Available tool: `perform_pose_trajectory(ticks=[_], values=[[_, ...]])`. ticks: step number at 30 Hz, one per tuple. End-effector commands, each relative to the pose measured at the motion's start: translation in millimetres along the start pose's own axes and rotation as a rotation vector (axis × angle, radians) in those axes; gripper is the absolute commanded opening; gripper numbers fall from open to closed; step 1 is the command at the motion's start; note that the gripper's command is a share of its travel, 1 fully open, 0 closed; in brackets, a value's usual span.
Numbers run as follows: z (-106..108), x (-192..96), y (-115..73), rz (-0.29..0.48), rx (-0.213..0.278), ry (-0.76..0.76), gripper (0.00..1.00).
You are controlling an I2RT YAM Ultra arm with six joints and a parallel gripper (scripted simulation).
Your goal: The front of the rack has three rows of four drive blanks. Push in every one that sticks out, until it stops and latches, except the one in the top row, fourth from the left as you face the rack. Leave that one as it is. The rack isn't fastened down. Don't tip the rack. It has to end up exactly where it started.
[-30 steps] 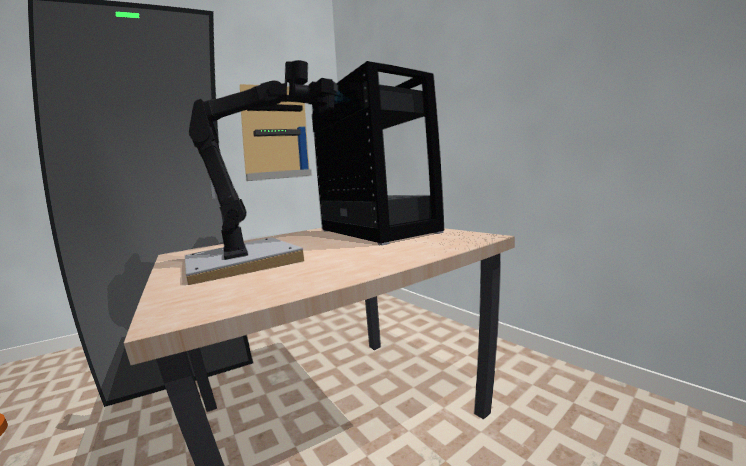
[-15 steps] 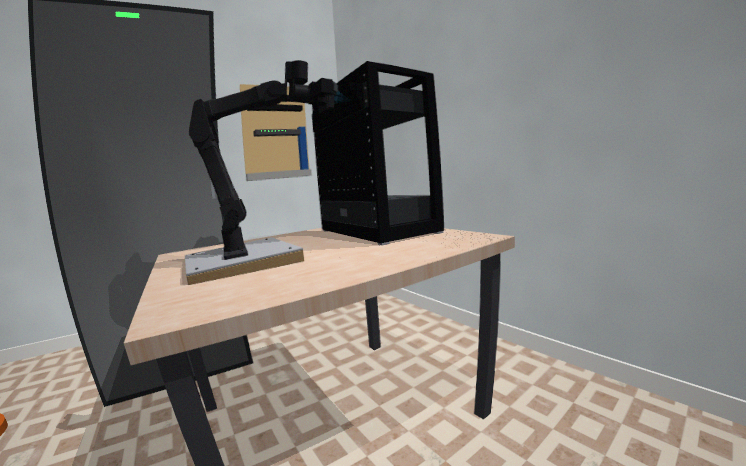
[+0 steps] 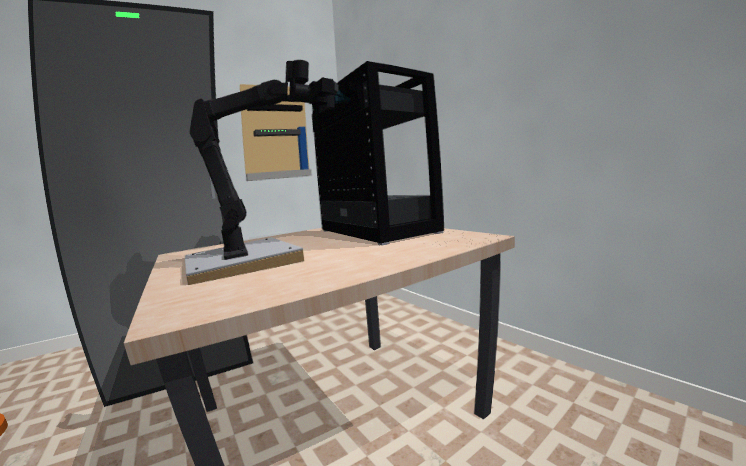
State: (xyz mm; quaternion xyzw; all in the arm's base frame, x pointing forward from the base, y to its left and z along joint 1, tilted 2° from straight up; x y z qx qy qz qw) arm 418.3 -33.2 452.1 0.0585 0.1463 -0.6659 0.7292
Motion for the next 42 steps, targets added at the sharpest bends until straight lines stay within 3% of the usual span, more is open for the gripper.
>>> perform_pose_trajectory(ticks=[1, 42], values=[[28.9, 0.8, 10.6, -0.005, 0.097, -0.03, 0.0], [32.2, 3.6, 12.9, -0.01, 0.099, -0.03, 0.0]])
Point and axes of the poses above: the point where the finger pads meet when closed, its own y axis out along the fingers, its own z axis across the jaws, x = y × z, the point moved 1 cm from there along -y, back along the fingers, and after that the axes turned 15 degrees about y, right-handed, at the moved point
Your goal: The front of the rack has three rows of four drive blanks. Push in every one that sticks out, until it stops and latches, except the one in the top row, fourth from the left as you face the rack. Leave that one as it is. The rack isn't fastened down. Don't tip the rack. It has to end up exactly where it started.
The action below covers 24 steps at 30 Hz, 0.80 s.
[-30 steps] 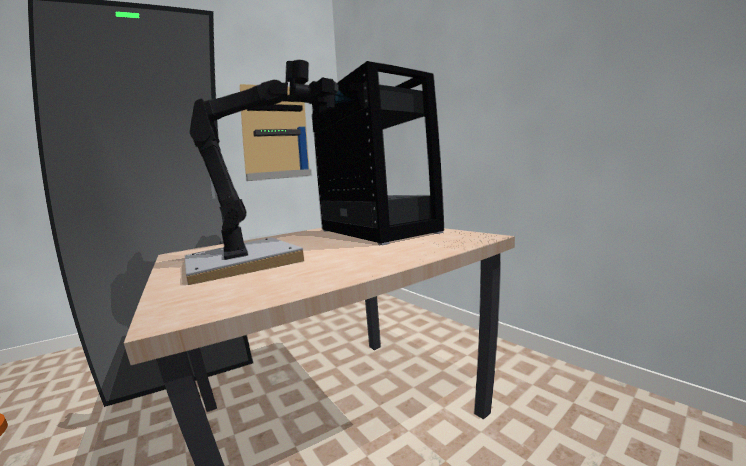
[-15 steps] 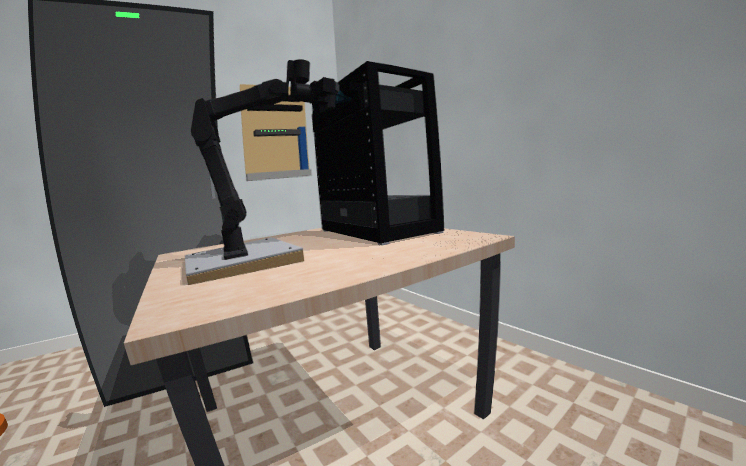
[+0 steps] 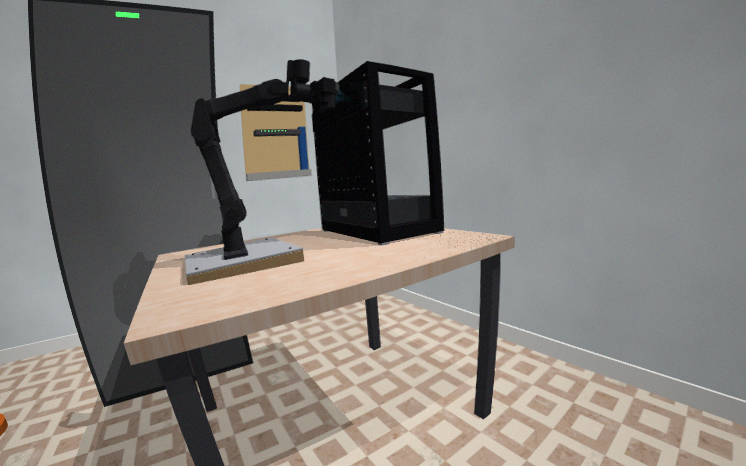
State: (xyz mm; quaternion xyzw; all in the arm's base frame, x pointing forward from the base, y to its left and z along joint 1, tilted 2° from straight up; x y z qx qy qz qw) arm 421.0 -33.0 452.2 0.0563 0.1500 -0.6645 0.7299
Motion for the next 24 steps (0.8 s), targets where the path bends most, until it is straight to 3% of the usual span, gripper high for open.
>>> perform_pose_trajectory(ticks=[1, 24], values=[[32.1, 3.7, 10.1, -0.012, 0.107, -0.032, 0.0], [35.2, 6.3, 12.2, -0.016, 0.109, -0.032, 0.0]])
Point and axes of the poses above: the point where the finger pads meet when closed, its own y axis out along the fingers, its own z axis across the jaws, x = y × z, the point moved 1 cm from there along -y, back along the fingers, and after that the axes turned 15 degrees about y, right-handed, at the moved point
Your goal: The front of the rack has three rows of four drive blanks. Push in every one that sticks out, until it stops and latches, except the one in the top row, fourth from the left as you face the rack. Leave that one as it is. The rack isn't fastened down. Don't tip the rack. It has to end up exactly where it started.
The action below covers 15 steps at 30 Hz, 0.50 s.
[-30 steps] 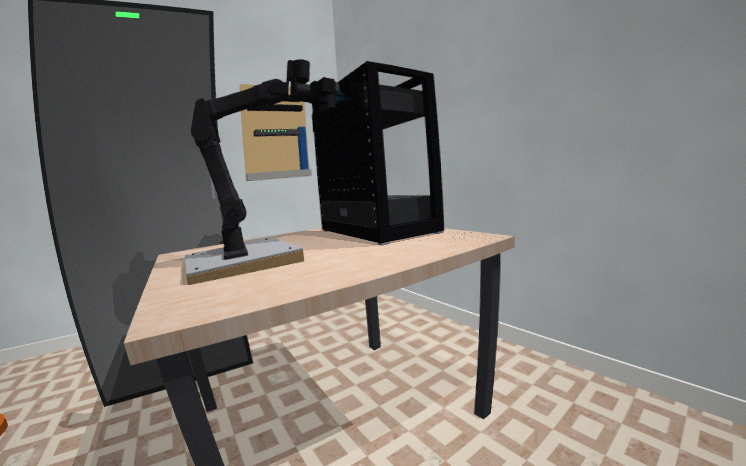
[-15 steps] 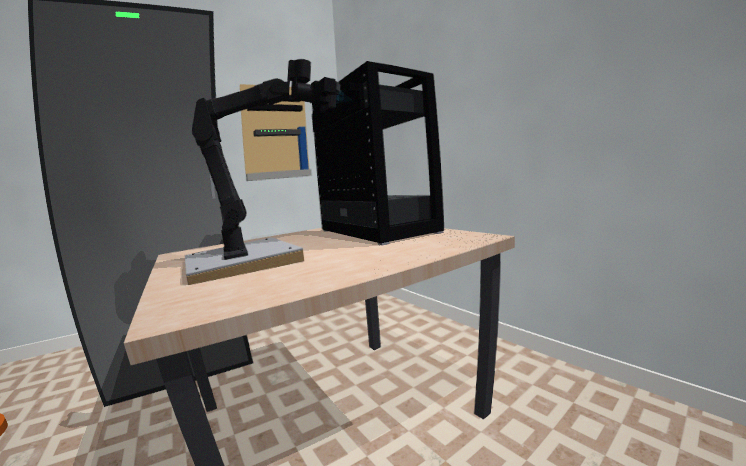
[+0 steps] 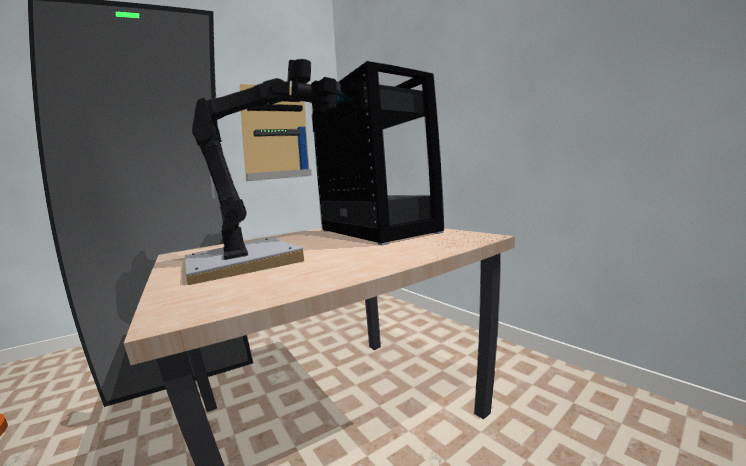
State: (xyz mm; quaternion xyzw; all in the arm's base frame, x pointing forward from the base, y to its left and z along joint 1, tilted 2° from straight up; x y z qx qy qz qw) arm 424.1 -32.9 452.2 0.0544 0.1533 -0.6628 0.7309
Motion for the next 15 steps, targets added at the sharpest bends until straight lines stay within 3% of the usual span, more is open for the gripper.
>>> perform_pose_trajectory(ticks=[1, 15], values=[[34.8, 6.1, 8.9, -0.019, 0.116, -0.035, 0.0], [37.3, 5.4, 14.3, -0.016, 0.115, -0.035, 0.0]])
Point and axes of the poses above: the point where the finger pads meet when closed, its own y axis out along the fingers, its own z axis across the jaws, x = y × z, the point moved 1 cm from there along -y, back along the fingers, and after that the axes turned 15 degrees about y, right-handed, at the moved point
